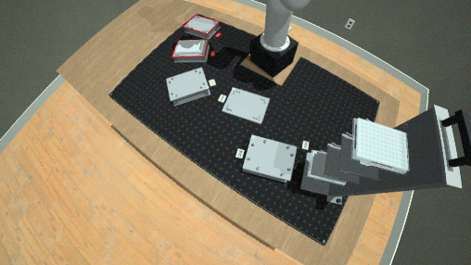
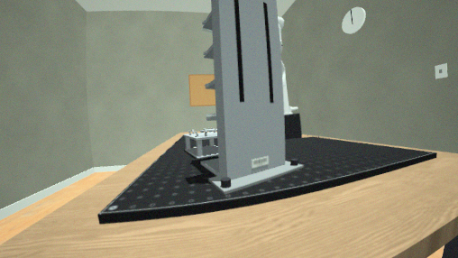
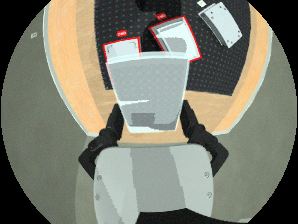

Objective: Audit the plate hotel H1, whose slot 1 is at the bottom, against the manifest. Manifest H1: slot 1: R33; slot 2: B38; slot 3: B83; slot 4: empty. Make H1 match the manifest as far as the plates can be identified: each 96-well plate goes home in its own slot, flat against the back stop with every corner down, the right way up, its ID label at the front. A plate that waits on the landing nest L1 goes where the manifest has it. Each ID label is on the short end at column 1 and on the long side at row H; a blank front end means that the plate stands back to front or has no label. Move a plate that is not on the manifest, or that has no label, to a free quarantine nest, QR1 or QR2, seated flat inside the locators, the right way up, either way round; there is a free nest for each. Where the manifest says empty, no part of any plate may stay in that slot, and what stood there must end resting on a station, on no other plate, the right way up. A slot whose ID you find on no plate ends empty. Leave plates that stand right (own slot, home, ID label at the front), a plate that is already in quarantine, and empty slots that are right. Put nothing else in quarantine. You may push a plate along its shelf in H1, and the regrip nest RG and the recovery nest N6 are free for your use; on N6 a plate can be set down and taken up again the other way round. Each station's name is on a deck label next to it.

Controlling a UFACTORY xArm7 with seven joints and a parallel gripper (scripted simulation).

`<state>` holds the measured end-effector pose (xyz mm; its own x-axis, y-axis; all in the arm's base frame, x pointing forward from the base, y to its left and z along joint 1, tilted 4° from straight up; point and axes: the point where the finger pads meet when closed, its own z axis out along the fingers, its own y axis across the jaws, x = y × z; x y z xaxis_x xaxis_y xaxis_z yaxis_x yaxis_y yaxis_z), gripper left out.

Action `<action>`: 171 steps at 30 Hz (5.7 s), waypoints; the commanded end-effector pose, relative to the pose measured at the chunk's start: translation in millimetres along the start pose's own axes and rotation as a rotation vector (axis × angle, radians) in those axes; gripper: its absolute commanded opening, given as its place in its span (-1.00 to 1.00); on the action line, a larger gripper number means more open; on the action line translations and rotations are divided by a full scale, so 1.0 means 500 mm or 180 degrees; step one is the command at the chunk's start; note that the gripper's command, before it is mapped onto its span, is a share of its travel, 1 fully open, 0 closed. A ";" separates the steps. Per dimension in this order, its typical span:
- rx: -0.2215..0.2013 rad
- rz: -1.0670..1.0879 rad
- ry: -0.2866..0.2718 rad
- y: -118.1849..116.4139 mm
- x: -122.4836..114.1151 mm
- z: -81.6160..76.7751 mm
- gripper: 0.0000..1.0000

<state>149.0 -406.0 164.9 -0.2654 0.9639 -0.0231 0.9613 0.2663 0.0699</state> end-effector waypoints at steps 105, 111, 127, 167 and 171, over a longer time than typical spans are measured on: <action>-0.0003 -0.0007 -0.0011 -0.173 -0.006 0.221 -1.00; -0.0003 -0.0006 -0.0011 -0.173 -0.006 0.241 -1.00; -0.0003 -0.0006 -0.0011 -0.173 -0.006 0.287 -1.00; -0.0002 -0.0006 -0.0011 -0.173 -0.006 0.370 -1.00; -0.0002 -0.0006 -0.0011 -0.173 -0.006 0.376 -1.00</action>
<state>80.3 -430.3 -27.5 -0.2676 0.9633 -0.0213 0.9607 0.2684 0.0702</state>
